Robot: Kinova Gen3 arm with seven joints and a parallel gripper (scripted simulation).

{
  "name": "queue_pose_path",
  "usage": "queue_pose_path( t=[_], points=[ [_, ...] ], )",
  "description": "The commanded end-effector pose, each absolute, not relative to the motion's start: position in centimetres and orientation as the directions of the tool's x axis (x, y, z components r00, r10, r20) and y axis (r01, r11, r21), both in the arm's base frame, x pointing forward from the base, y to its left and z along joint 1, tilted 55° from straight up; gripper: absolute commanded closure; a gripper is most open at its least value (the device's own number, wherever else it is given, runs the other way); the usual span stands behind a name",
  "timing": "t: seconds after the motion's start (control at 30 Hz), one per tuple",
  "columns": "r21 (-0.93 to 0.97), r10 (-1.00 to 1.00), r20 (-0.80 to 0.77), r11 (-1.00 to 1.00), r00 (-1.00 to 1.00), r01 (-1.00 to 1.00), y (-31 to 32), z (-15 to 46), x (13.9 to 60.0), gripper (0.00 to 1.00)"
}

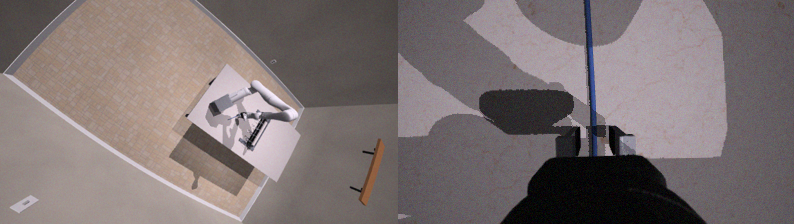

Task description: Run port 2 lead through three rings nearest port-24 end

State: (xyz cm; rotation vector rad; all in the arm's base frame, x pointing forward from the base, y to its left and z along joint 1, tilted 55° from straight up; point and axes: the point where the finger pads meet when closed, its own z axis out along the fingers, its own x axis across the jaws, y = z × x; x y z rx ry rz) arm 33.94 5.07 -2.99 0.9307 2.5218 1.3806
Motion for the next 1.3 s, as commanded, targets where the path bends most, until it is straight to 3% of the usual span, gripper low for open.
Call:
queue_pose_path(
  t=[0.0,1.27],
  points=[
    [0.796,0.568,0.18,0.395,-0.803,0.458,5.02,-2.99,33.95,0.33],
    [0.796,0.568,0.18,0.395,-0.803,0.458,5.63,-3.48,34.27,0.33]
  ],
)
